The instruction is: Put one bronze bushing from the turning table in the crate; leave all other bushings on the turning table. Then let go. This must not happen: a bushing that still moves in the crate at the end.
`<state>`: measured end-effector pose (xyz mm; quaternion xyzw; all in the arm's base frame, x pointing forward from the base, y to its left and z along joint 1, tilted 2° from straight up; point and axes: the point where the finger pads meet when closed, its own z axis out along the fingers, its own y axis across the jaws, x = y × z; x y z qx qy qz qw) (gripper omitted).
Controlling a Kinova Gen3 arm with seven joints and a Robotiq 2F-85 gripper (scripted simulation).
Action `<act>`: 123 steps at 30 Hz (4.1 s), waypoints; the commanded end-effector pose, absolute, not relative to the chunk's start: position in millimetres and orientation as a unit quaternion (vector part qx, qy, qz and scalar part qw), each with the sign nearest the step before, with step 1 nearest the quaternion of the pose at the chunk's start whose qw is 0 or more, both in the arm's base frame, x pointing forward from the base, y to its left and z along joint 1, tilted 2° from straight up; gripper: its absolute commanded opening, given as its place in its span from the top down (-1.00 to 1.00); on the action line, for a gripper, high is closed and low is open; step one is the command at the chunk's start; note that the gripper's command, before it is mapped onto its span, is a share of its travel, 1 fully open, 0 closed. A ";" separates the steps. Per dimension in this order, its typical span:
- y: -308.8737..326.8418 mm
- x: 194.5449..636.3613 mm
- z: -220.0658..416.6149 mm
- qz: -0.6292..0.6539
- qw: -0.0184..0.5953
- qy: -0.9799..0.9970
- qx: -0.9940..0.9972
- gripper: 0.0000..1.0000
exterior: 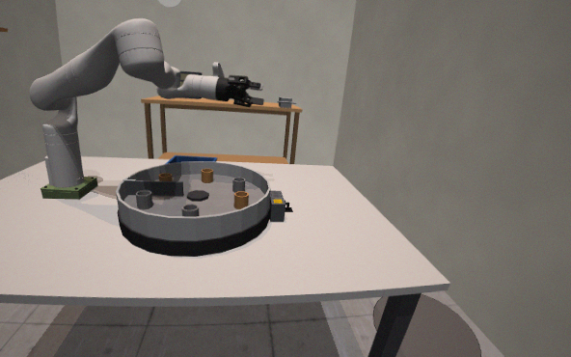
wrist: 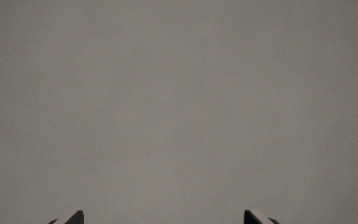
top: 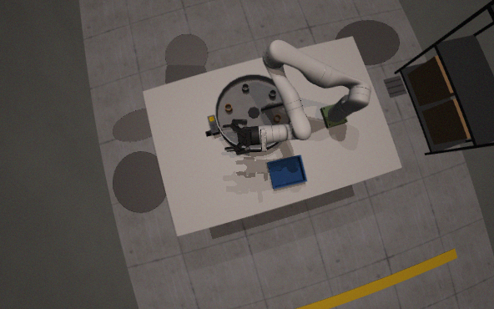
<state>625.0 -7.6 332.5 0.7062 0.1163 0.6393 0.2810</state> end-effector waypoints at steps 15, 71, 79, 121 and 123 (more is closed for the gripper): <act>-7.6 624.9 333.7 0.640 0.281 0.116 0.706 -1.00; 20.5 435.3 368.1 0.618 0.285 0.107 0.725 -1.00; 25.0 413.6 373.9 0.618 0.285 0.107 0.725 -1.00; 31.2 411.7 378.7 0.391 0.189 0.102 0.895 -1.00; 31.7 410.8 379.2 0.353 0.170 0.103 0.914 -1.00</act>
